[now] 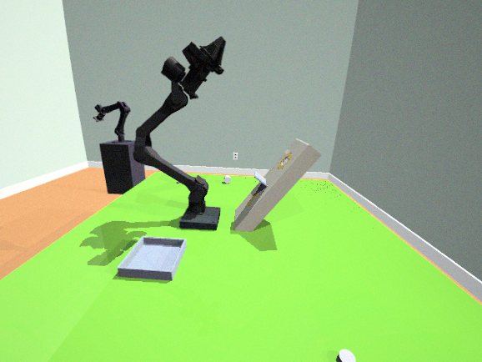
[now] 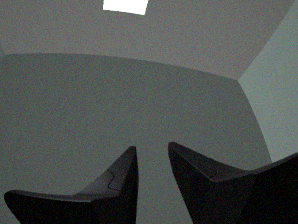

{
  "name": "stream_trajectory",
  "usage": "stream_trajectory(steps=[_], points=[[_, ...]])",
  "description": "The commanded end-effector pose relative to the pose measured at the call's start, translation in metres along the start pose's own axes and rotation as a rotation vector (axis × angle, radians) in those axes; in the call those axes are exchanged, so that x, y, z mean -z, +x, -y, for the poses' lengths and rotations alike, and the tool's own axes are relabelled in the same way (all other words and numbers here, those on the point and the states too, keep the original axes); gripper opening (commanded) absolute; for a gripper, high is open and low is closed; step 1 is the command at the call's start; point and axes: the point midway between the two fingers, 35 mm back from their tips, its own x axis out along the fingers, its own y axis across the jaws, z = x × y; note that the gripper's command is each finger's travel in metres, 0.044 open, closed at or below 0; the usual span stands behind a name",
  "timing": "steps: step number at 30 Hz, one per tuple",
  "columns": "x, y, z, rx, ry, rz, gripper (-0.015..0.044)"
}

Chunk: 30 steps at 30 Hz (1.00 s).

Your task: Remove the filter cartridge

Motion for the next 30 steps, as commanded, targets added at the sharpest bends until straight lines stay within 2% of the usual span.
stream_trajectory(steps=[1, 8, 16, 23, 30], points=[[0.073, 0.011, -0.025, -0.047, 0.324, -0.234, 0.0105], [0.133, 0.008, -0.042, 0.000, 0.640, -0.452, 0.0105], [0.197, -0.008, -0.056, 0.164, 0.991, -0.702, 0.0105], [0.250, -0.032, -0.066, 0.406, 1.265, -0.894, 0.0105], [0.295, -0.066, -0.074, 0.748, 1.520, -1.038, 0.0105]])
